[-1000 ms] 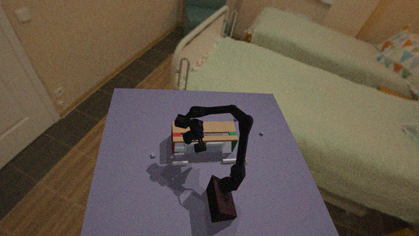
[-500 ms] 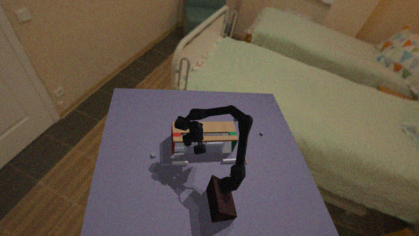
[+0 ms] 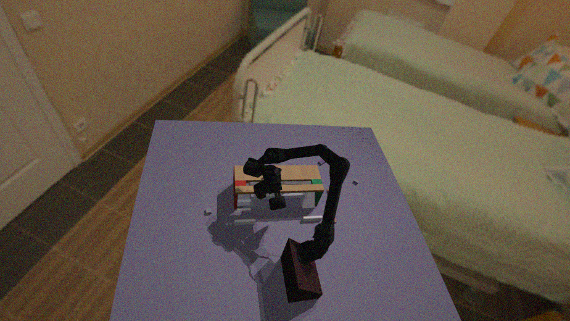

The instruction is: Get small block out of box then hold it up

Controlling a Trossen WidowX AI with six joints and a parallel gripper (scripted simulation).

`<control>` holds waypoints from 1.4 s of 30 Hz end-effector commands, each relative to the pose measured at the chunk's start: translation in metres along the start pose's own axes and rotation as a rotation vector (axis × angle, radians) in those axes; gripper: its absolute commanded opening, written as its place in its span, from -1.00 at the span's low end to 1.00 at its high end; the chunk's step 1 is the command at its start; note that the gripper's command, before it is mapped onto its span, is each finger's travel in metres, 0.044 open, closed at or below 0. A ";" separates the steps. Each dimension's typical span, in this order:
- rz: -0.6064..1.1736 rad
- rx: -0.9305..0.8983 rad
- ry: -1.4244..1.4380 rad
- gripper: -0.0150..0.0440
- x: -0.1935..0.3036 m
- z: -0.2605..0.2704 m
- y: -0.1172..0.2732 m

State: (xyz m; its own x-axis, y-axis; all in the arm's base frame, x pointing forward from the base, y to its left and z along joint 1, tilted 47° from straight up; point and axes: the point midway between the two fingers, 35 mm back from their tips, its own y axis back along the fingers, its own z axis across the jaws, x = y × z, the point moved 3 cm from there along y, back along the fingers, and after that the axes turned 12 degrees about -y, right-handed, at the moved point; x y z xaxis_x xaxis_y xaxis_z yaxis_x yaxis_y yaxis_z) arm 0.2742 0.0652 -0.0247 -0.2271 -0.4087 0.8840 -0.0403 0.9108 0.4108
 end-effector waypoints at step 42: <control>-0.001 0.004 -0.001 0.86 0.023 -0.010 -0.008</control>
State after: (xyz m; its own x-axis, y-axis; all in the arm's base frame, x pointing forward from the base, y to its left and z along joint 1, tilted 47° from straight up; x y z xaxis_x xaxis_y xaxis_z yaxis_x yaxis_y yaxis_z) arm 0.2775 0.0508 -0.0087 -0.2213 -0.4084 0.8856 -0.0423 0.9112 0.4097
